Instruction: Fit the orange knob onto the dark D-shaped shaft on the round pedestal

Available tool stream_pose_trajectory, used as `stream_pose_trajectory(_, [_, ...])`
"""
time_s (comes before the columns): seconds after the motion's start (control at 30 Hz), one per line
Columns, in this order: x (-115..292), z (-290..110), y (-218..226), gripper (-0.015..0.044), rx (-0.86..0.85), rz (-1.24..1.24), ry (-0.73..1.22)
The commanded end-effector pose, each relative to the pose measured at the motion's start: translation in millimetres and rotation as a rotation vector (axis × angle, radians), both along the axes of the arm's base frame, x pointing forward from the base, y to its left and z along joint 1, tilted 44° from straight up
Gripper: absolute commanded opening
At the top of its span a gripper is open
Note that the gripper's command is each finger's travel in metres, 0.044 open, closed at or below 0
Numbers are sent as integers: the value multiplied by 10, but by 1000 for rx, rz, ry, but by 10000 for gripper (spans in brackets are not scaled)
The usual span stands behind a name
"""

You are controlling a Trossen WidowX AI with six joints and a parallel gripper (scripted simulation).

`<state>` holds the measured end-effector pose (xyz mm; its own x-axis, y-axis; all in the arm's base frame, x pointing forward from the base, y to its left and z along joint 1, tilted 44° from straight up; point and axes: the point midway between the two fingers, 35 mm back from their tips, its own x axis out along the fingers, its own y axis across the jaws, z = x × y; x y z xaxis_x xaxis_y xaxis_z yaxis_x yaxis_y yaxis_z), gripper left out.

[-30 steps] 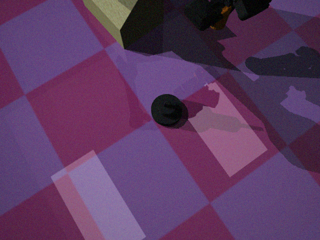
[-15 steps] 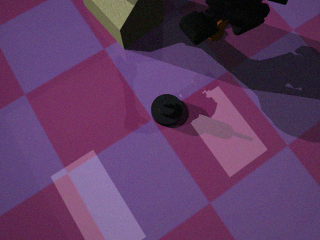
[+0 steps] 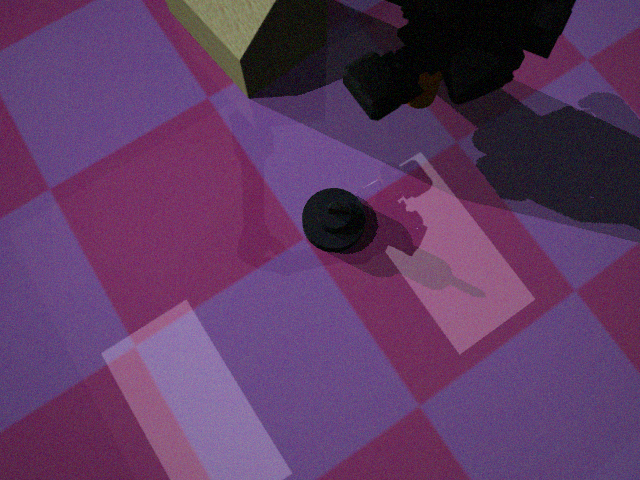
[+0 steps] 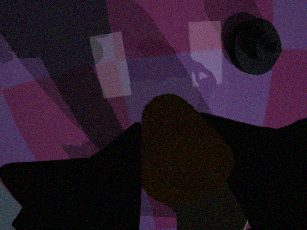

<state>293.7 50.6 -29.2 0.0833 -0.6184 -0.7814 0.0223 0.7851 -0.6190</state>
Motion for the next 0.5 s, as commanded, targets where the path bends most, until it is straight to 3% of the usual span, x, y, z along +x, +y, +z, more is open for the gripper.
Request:
stream_pose_trajectory(0.0, [67, 80, -90, 0, 1, -6, -17])
stream_pose_trajectory(0.47, [227, 251, -373, 0, -11, 10, -15])
